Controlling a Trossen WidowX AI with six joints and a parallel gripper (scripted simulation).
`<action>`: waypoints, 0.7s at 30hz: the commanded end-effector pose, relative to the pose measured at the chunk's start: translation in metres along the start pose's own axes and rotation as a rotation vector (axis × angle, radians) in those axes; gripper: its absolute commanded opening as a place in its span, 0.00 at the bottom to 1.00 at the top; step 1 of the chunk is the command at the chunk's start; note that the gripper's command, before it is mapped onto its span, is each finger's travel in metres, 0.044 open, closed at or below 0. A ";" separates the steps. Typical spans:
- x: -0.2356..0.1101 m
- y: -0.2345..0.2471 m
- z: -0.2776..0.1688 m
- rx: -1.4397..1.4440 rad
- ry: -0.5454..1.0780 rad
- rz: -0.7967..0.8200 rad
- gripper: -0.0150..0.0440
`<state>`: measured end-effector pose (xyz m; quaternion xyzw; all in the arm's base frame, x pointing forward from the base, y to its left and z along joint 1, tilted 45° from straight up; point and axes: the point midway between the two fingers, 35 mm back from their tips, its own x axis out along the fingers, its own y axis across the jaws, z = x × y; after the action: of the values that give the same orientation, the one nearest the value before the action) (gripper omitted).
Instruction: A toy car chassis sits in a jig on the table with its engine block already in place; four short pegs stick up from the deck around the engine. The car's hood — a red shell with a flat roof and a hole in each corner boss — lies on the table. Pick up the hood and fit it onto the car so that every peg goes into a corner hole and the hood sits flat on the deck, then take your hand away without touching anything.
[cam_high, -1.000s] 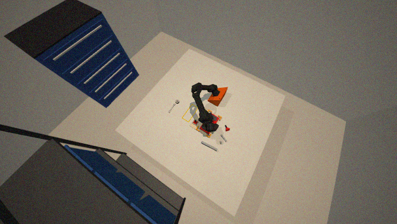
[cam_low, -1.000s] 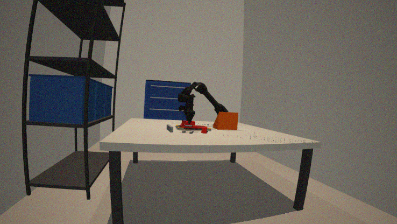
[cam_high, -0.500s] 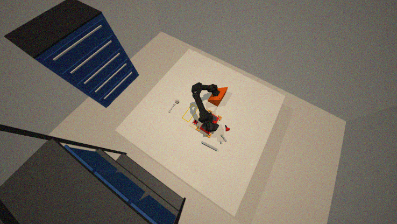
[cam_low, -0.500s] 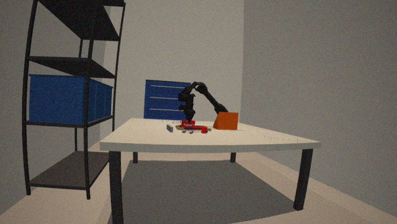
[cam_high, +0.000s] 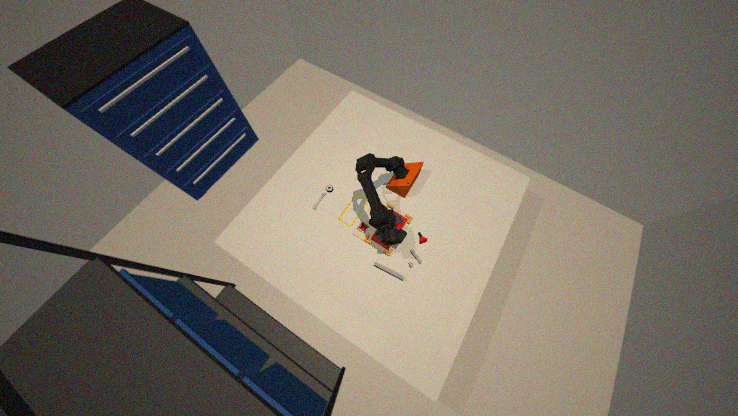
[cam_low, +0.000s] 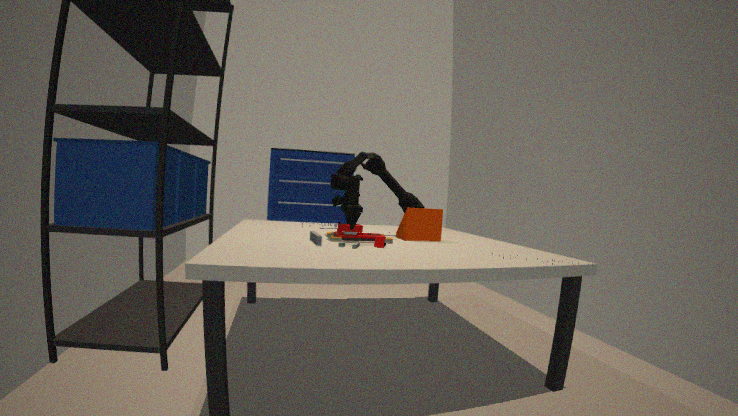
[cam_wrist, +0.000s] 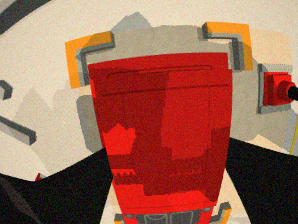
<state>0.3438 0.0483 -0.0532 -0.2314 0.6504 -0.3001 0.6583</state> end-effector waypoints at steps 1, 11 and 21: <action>0.002 0.000 0.000 -0.004 -0.001 0.000 0.25; 0.006 0.000 0.000 -0.004 -0.001 0.000 0.25; 0.009 0.000 0.000 -0.002 0.000 0.000 0.25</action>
<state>0.3432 0.0421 -0.0596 -0.2302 0.6513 -0.3003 0.6578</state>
